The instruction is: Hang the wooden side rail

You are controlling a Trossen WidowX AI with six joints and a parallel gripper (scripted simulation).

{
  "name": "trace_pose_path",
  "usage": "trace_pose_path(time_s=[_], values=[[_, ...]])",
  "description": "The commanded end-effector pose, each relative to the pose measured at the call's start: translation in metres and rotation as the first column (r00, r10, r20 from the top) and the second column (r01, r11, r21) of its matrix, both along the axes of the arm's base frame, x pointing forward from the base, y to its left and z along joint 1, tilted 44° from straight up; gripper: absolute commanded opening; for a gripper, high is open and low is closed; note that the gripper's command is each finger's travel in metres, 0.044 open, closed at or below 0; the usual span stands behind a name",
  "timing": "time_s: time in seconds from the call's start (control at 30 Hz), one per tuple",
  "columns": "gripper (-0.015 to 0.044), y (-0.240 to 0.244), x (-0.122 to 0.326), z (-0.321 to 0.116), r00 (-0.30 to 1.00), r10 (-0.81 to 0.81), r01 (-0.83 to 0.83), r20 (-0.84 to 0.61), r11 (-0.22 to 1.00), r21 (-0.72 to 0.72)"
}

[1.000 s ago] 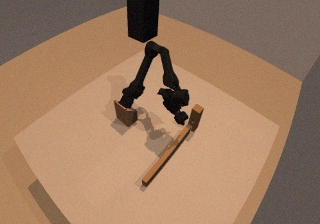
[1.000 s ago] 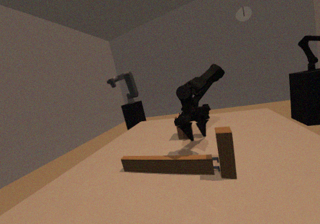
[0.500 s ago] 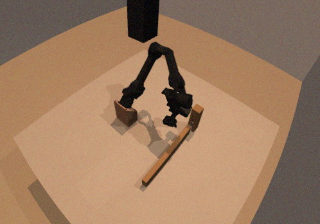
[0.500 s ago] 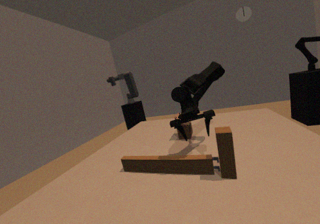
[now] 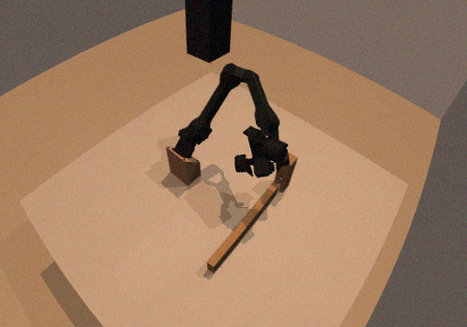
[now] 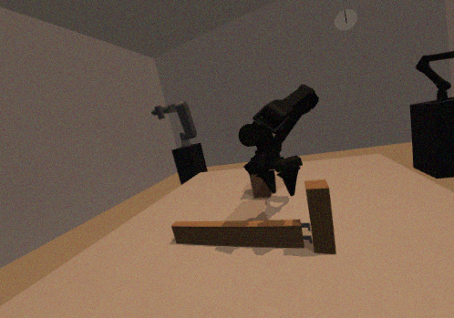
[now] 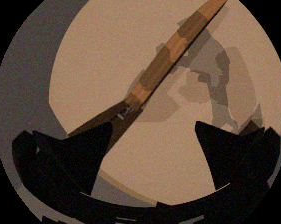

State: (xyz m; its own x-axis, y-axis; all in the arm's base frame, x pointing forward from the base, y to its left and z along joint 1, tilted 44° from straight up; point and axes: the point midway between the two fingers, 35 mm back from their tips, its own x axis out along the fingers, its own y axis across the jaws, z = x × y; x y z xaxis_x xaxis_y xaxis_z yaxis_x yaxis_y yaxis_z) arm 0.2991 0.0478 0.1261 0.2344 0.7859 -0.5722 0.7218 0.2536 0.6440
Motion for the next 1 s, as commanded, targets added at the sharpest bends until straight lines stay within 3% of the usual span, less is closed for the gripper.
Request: trace_pose_path(time_s=[0.0, 0.17, 0.97], values=[[0.044, 0.0024, 0.0068, 0.0306, 0.589, -0.316, 0.489, -0.744, 0.872, 0.016], [0.044, 0.0039, 0.006, 0.0368, 0.369, -0.335, 0.587, -0.867, 0.807, -0.063], [0.044, 0.0039, 0.006, 0.0368, 0.369, -0.335, 0.587, -0.867, 0.807, -0.063]])
